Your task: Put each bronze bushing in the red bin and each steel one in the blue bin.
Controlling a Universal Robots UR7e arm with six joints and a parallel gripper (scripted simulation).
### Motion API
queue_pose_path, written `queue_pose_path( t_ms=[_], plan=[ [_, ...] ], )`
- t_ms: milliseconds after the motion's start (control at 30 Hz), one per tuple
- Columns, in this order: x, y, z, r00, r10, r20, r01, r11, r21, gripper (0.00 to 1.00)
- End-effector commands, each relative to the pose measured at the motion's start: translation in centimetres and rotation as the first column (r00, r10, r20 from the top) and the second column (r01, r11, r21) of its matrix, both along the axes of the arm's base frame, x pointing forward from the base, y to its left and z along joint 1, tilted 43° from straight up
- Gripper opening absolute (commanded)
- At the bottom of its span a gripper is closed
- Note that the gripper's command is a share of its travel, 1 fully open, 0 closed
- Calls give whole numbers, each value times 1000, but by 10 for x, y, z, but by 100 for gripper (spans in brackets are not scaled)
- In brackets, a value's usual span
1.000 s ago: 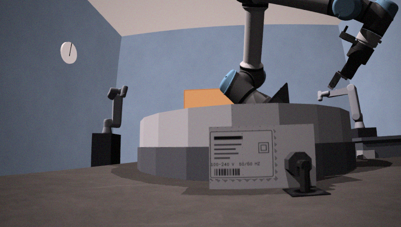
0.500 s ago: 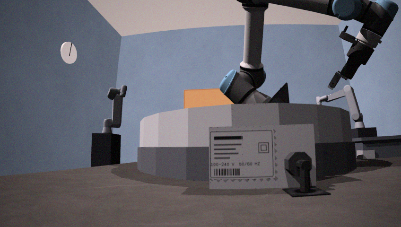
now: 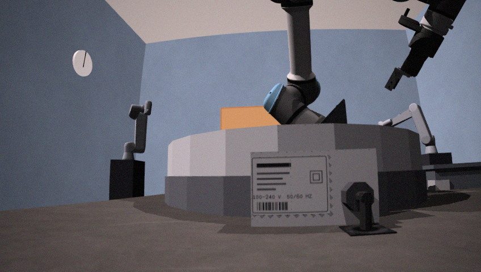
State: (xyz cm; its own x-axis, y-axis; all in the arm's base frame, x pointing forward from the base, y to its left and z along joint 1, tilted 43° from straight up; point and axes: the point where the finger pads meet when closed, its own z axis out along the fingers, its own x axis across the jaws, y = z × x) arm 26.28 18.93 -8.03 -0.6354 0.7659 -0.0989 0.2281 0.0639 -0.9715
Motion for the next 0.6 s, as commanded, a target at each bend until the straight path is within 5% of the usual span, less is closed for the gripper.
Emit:
queue_pose_path(
  t_ms=[0, 133, 333, 567],
  plan=[
    [20, -7, 18, 1000, 0, 0, 0, 1000, 0, 100],
    [21, -7, 19, 1000, 0, 0, 0, 1000, 0, 100],
    [62, -22, 55, 1000, 0, 0, 0, 1000, 0, 100],
    [78, -28, 70, 1000, 0, 0, 0, 1000, 0, 100]
  ],
)
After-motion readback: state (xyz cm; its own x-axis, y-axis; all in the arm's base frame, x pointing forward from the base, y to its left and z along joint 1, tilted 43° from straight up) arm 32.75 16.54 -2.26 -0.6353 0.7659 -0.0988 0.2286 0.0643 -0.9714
